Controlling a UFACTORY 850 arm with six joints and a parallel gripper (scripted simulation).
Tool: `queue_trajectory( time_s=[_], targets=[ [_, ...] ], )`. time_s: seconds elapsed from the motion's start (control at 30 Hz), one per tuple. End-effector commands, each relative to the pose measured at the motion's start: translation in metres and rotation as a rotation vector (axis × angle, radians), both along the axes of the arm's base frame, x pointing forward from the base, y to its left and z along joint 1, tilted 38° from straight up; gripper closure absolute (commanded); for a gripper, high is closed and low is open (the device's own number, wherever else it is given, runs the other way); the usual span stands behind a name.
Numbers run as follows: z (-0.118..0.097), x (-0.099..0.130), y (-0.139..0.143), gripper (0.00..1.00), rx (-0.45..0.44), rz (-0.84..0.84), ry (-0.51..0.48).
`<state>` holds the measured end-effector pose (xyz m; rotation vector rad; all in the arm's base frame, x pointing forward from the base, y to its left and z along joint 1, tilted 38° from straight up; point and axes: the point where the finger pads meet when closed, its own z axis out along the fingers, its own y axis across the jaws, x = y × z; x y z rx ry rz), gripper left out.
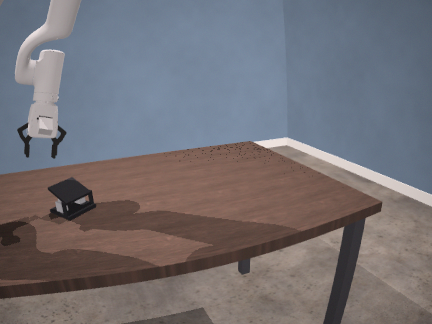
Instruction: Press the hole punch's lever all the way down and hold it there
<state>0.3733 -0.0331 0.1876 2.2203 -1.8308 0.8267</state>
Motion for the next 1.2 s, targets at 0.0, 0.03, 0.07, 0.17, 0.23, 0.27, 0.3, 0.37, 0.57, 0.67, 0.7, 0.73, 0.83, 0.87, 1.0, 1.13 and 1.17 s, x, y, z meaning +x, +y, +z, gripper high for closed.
queue_trajectory(
  time_s=[0.0, 0.03, 0.07, 0.17, 0.23, 0.27, 0.3, 0.37, 0.57, 0.67, 0.7, 0.73, 0.83, 0.87, 1.0, 1.13, 1.17],
  targets=[
    [0.005, 0.015, -0.003, 0.00, -0.011, 0.106, -0.021],
    [0.008, 0.023, -0.004, 0.00, -0.022, 0.159, -0.024],
    [0.008, 0.023, -0.004, 0.00, -0.022, 0.159, -0.024],
    [0.011, 0.029, -0.005, 0.00, -0.033, 0.209, -0.026],
    [0.014, 0.034, -0.005, 0.00, -0.043, 0.253, -0.027],
    [0.014, 0.034, -0.005, 0.00, -0.043, 0.253, -0.027],
    [0.016, 0.039, -0.006, 0.00, -0.053, 0.293, -0.028],
    [0.018, 0.043, -0.006, 0.00, -0.062, 0.327, -0.029],
    [0.025, 0.054, -0.007, 0.00, -0.091, 0.431, -0.029],
    [0.026, 0.055, -0.007, 0.00, -0.096, 0.448, -0.029],
    [0.026, 0.055, -0.007, 0.00, -0.096, 0.449, -0.029],
    [0.026, 0.055, -0.007, 0.00, -0.096, 0.449, -0.029],
    [0.026, 0.055, -0.007, 0.00, -0.096, 0.449, -0.029],
    [0.026, 0.055, -0.007, 0.00, -0.096, 0.449, -0.029],
    [0.026, 0.055, -0.007, 1.00, -0.096, 0.449, -0.029],
    [0.026, 0.055, -0.007, 1.00, -0.096, 0.449, -0.029],
    [0.026, 0.055, -0.007, 1.00, -0.096, 0.449, -0.029]
  ],
)
